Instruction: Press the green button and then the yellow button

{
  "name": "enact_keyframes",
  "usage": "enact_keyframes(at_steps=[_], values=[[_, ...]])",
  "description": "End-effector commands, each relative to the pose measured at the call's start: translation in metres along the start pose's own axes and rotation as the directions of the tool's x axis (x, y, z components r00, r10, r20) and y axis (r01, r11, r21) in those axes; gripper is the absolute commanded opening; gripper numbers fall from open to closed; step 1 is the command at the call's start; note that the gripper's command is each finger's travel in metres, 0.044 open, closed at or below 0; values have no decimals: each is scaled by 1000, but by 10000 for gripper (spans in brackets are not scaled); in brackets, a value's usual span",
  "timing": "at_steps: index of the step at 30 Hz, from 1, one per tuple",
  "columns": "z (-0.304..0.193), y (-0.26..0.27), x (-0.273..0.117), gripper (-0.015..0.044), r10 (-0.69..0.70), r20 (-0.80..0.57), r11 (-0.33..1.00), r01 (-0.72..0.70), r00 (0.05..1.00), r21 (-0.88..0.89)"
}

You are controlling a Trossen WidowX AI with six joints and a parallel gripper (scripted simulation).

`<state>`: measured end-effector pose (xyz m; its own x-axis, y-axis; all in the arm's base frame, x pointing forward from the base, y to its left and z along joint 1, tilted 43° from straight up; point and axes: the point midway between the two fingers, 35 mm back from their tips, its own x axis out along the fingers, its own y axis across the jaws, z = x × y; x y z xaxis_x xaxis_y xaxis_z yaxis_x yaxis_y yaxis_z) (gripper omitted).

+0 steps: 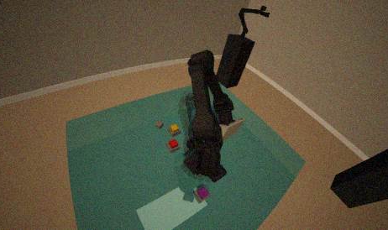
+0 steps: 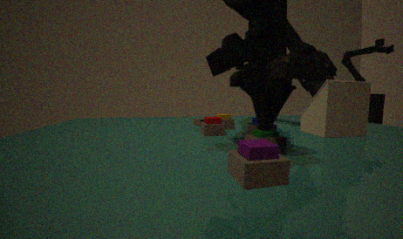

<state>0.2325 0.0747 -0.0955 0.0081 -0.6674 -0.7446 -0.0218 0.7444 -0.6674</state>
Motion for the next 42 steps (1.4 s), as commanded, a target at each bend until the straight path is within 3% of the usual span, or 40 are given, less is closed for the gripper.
enact_keyframes(at_steps=[1,3,9,14,21,29,36,42], values=[[0,0,-10,20,0,-1,1000,0,1000,-3],[-1,0,-29,20,-2,-3,1000,2,1000,-8],[-1,0,-34,20,-3,-3,1000,3,1000,-9],[-1,1,-91,20,-1,-4,1000,1,1000,-10],[0,-2,-94,20,1,-4,1000,-1,1000,-10],[25,-120,-101,20,22,1,1000,-22,1000,-18],[6,-224,-96,20,-8,-3,1000,8,1000,-12],[0,-237,-94,20,-15,-6,1000,15,1000,-11]])
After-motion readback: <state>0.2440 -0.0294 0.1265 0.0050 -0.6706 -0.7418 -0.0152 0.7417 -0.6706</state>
